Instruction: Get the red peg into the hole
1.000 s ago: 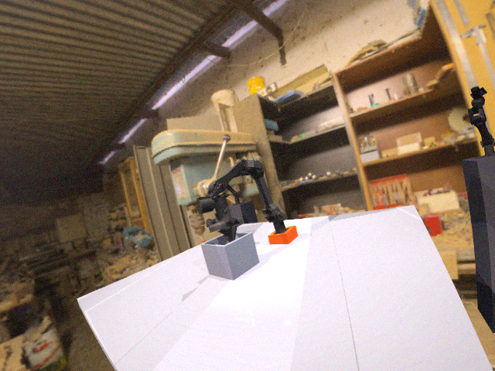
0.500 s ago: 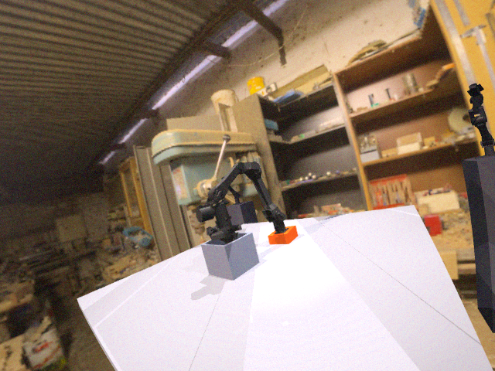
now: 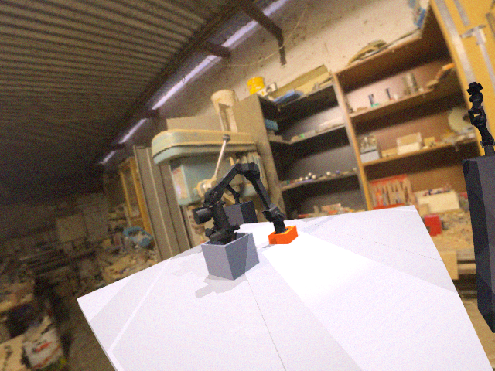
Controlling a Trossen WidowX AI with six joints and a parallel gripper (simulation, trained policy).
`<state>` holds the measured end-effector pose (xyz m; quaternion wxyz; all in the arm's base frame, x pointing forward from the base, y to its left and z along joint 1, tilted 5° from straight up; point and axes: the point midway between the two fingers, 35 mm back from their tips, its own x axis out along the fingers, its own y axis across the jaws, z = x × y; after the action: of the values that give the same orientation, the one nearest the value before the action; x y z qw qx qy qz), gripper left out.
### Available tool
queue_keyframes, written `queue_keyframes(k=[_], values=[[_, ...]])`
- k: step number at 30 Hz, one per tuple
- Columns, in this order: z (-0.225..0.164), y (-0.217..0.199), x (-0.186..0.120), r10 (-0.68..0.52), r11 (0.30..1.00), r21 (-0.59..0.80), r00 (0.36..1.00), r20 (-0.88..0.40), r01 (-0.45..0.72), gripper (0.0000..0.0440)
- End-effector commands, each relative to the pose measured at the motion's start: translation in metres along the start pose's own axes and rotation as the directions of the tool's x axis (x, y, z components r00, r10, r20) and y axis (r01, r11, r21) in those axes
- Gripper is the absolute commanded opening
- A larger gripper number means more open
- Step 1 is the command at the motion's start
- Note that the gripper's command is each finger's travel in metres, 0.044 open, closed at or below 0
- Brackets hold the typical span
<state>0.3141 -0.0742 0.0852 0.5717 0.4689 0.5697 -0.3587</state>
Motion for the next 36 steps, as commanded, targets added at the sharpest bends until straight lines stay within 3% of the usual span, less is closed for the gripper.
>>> queue_keyframes(k=[1,6,29,36], values=[[0.003,0.003,-0.004,0.013,1.0,-0.001,1.0,-0.014,-0.013,0.013],[0.007,0.009,-0.016,0.049,0.999,0.002,0.998,-0.027,-0.049,0.0135],[0.019,0.034,-0.069,0.247,0.969,0.026,0.961,-0.126,-0.246,0.0254],[0.029,0.039,-0.082,0.285,0.958,0.0,0.951,-0.122,-0.287,0.0236]])
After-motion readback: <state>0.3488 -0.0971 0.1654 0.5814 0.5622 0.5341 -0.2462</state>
